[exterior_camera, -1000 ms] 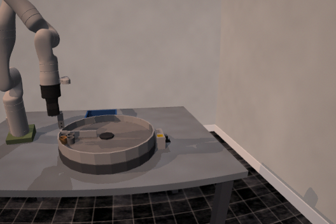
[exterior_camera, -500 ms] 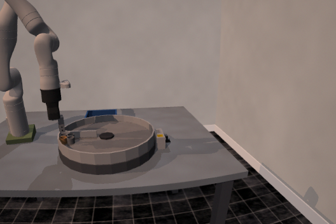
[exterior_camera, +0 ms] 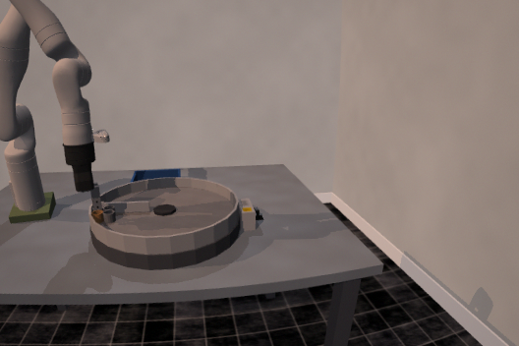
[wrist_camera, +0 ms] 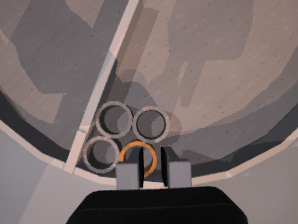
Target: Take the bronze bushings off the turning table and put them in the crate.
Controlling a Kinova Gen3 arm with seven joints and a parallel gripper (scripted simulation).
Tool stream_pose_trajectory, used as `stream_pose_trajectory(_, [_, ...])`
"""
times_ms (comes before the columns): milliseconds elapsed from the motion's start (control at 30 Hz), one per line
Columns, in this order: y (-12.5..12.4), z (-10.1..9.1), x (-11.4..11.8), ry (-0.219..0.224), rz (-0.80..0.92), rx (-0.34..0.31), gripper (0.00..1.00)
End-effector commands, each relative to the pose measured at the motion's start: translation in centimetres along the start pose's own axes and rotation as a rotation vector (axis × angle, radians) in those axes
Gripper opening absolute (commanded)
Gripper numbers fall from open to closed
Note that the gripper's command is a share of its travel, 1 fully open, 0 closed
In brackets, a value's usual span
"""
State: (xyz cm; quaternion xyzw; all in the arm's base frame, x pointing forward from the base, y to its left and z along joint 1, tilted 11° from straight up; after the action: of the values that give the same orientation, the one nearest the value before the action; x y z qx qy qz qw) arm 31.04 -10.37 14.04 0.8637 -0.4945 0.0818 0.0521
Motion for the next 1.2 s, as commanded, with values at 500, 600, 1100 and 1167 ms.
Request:
stream_pose_trajectory(500, [0.13, 0.61, -0.07, -0.003, 0.0, -0.006, 0.4])
stream_pose_trajectory(600, [0.13, 0.61, -0.07, -0.003, 0.0, -0.006, 0.4])
stream_pose_trajectory(1100, [0.14, 1.03, -0.08, -0.003, 0.0, -0.006, 0.4])
stream_pose_trajectory(1167, [0.14, 1.03, -0.08, -0.003, 0.0, -0.006, 0.4])
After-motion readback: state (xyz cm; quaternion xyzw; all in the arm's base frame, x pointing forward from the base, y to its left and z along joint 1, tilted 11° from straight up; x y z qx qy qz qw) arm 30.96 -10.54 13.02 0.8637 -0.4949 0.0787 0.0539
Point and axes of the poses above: the point where the finger pads meet when closed, its own z axis out along the fingers, its own x axis across the jaws, y = z × x, the point moved 2 cm from there along -z, back along the fingers, and after that the axes turned 3 degrees about z, right-handed, at the moved point
